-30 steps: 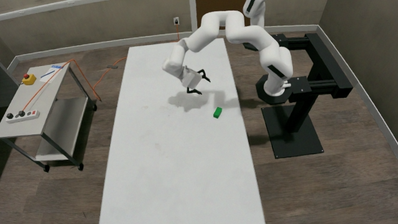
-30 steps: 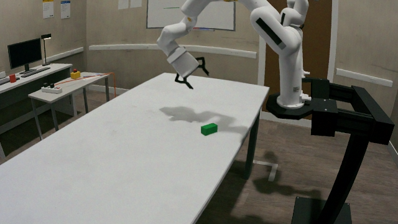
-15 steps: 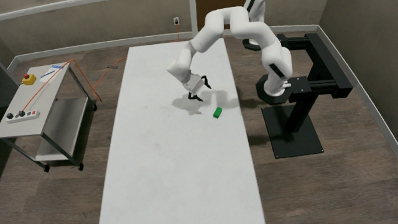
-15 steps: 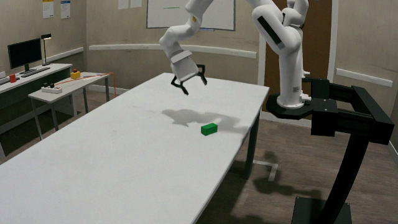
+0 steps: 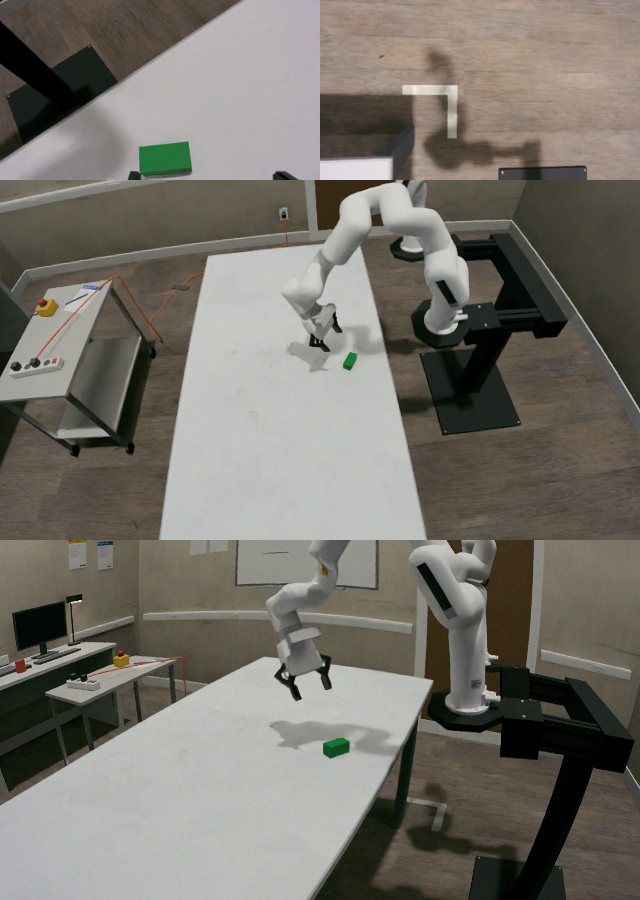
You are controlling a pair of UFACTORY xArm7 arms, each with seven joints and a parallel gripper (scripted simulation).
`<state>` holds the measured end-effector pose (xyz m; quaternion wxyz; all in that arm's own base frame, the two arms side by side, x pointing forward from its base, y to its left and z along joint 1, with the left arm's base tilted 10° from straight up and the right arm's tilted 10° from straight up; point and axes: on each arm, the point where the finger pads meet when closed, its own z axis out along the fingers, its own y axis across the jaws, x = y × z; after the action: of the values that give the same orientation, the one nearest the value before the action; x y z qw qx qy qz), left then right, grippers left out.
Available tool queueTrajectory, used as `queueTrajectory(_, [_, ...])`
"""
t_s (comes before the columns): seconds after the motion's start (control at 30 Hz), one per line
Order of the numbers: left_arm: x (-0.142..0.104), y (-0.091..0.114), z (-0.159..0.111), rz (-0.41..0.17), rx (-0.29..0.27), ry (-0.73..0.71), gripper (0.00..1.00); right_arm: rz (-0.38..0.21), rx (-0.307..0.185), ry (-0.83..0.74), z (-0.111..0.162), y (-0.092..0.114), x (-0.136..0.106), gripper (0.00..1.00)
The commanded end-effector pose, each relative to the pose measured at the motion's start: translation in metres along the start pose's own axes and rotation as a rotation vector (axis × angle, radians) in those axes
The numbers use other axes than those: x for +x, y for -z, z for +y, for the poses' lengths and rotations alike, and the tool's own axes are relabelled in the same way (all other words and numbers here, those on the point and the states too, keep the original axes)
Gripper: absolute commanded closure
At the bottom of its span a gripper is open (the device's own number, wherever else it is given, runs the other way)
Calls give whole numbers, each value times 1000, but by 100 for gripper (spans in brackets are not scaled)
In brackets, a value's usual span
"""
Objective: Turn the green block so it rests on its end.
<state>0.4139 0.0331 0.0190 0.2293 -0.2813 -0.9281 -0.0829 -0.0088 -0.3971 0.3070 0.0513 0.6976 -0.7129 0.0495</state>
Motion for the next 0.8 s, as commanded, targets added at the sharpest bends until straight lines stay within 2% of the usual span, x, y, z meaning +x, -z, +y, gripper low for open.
queueTrajectory(0.0, [5, -6, 7, -76, -62, 109, 0, 5, 1, -1, 0, 2, 1, 0])
queueTrajectory(0.07, [9, -11, 8, -115, -78, 166, 0, 5, 1, -1, 0, 2, 1, 0])
queueTrajectory(0.13, [10, -11, 8, -123, -81, 177, 0, 5, 1, -1, 0, 2, 1, 0])
queueTrajectory(0.2, [14, -16, 8, -168, -92, 237, 0, 5, 1, -1, 0, 2, 1, 0])
queueTrajectory(0.33, [14, -16, 8, -172, -93, 243, 0, 5, 1, -1, 0, 2, 1, 0])
queueTrajectory(0.37, [18, -20, 6, -221, -98, 304, 0, 5, 1, -1, 0, 2, 1, 0])
queueTrajectory(0.4, [20, -22, 5, -244, -98, 332, 0, 5, 1, -1, 0, 2, 1, 0])
queueTrajectory(0.53, [22, -24, 3, -270, -97, 361, 0, 5, 1, -1, 0, 2, 1, 0])
queueTrajectory(0.57, [25, -27, -1, -313, -91, 410, 0, 5, 1, -1, 0, 2, 1, 0])
queueTrajectory(0.63, [25, -27, -2, -316, -90, 413, 0, 5, 1, -1, 0, 2, 1, 0])
queueTrajectory(0.67, [28, -29, -7, -356, -80, 457, 0, 5, 1, -1, 0, 2, 1, 0])
queueTrajectory(0.73, [28, -29, -7, -359, -79, 460, 0, 5, 1, -1, 0, 2, 1, 0])
queueTrajectory(0.77, [30, -31, -13, -399, -65, 502, 0, 5, 1, -1, 0, 2, 1, 0])
